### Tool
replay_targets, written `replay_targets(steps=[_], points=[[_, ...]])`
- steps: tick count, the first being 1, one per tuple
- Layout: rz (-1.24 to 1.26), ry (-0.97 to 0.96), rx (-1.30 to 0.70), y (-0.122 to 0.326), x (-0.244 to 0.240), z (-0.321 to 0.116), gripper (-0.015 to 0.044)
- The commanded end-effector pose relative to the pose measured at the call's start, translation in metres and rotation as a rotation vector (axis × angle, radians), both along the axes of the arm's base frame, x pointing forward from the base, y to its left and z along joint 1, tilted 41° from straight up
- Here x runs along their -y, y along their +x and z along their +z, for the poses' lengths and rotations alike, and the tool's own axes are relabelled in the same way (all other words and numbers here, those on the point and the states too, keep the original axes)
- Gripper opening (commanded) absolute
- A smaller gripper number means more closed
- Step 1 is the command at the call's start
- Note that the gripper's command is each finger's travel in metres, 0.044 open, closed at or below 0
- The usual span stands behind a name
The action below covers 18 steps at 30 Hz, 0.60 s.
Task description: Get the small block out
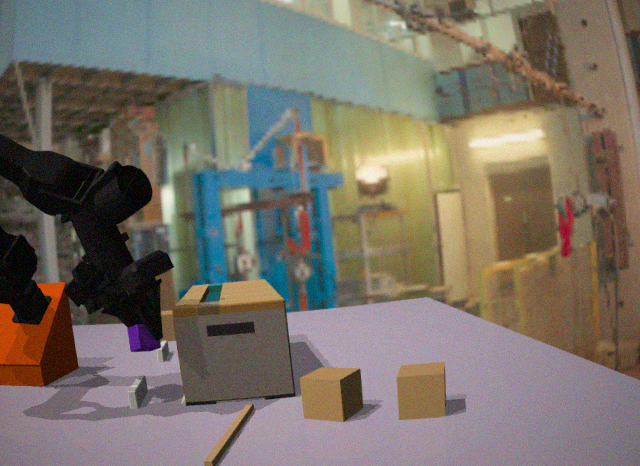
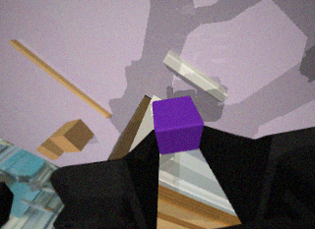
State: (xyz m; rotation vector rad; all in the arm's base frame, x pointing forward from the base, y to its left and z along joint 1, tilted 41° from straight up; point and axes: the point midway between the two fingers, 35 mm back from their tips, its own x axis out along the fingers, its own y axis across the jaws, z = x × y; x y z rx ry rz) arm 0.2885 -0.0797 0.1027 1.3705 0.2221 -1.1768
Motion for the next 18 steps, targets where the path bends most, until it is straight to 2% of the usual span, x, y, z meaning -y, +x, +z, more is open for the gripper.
replay_targets(steps=[1, 18], points=[[0.101, -0.074, -0.076, -0.002, -0.003, 0.002, 0.0000], [0.578, -0.400, -0.447, -0.009, -0.017, 0.003, 0.0000]])
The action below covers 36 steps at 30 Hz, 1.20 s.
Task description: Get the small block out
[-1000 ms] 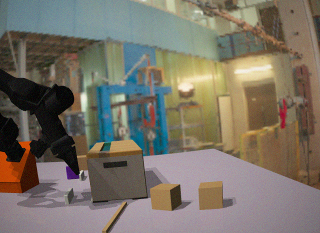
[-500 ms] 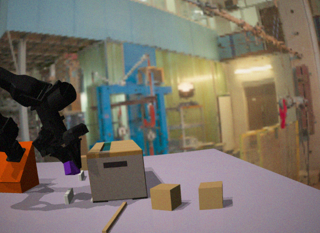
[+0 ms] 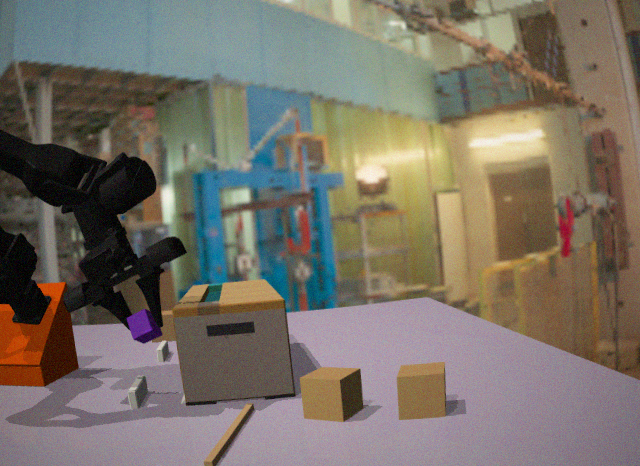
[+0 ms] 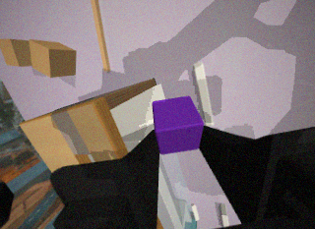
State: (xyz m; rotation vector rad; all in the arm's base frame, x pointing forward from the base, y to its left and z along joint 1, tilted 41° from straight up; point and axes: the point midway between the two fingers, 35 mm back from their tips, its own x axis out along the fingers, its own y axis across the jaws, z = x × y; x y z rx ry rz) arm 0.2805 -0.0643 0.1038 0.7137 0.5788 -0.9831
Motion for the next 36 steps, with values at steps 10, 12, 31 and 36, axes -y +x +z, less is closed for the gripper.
replay_targets(steps=[10, 12, 31, 36], points=[[0.353, -0.245, -0.278, -0.006, -0.009, 0.003, 0.0000], [0.408, -0.283, -0.323, -0.007, -0.011, 0.004, 0.0000], [0.933, -0.645, -0.758, -0.016, -0.024, 0.008, 0.0000], [1.070, -0.740, -0.876, -0.019, -0.028, 0.009, 0.0000]])
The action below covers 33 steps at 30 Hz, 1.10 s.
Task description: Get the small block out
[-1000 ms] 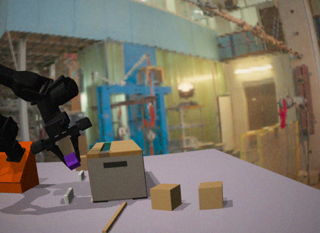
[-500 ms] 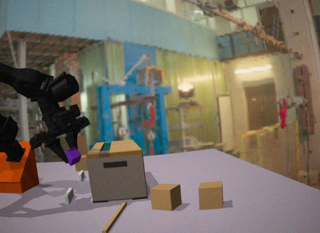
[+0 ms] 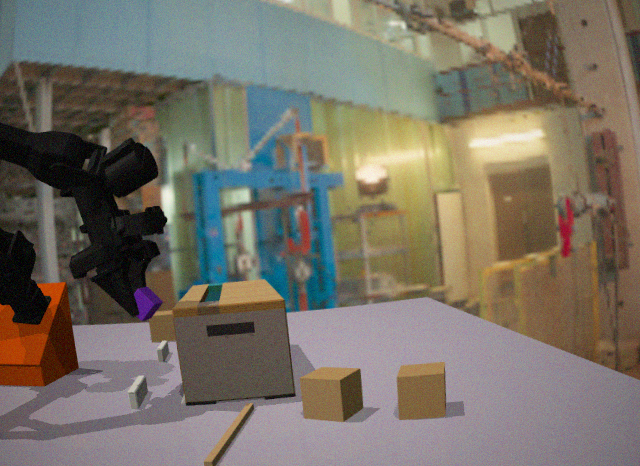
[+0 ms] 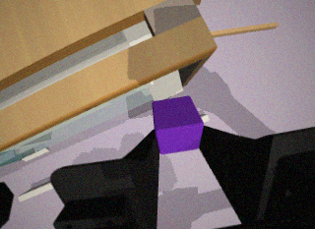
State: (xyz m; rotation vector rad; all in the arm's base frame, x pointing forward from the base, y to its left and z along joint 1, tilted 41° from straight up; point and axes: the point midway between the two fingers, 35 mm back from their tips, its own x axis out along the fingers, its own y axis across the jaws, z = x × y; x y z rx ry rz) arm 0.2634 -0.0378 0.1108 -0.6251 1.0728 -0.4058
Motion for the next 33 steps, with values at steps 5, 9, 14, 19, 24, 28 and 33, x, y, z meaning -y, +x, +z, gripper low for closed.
replay_targets(steps=[5, 9, 14, 19, 24, 28, 33], points=[[0.206, -0.153, -0.175, -0.004, -0.004, 0.004, 0.0000], [0.313, -0.232, -0.269, -0.006, -0.007, 0.005, 0.0000], [0.446, -0.331, -0.388, -0.008, -0.010, 0.007, 0.0000], [0.577, -0.431, -0.508, -0.010, -0.013, 0.009, 0.0000], [0.706, -0.532, -0.629, -0.013, -0.016, 0.011, 0.0000], [0.808, -0.613, -0.727, -0.014, -0.018, 0.012, 0.0000], [0.934, -0.714, -0.851, -0.017, -0.021, 0.014, 0.0000]])
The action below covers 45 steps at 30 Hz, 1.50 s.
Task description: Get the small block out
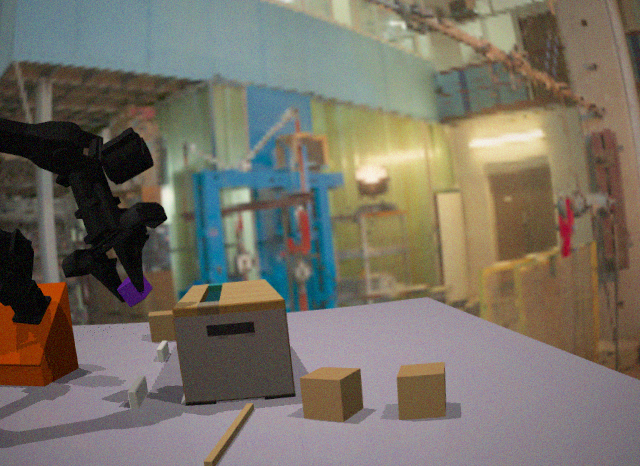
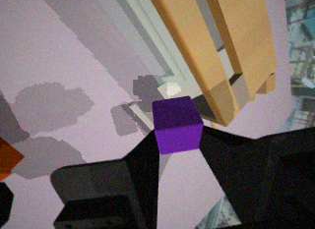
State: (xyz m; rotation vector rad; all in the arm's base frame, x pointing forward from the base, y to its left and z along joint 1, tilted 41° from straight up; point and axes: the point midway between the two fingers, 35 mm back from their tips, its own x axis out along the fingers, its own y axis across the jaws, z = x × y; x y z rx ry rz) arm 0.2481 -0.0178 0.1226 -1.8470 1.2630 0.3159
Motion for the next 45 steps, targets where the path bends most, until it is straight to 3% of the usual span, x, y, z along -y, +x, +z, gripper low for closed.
replay_targets(steps=[1, 33, 45], points=[[0.092, -0.079, -0.084, -0.002, -0.002, 0.003, 0.0000], [0.844, -0.781, -0.873, -0.015, -0.018, 0.019, 0.0000], [0.858, -0.797, -0.890, -0.015, -0.019, 0.020, 0.0000]])
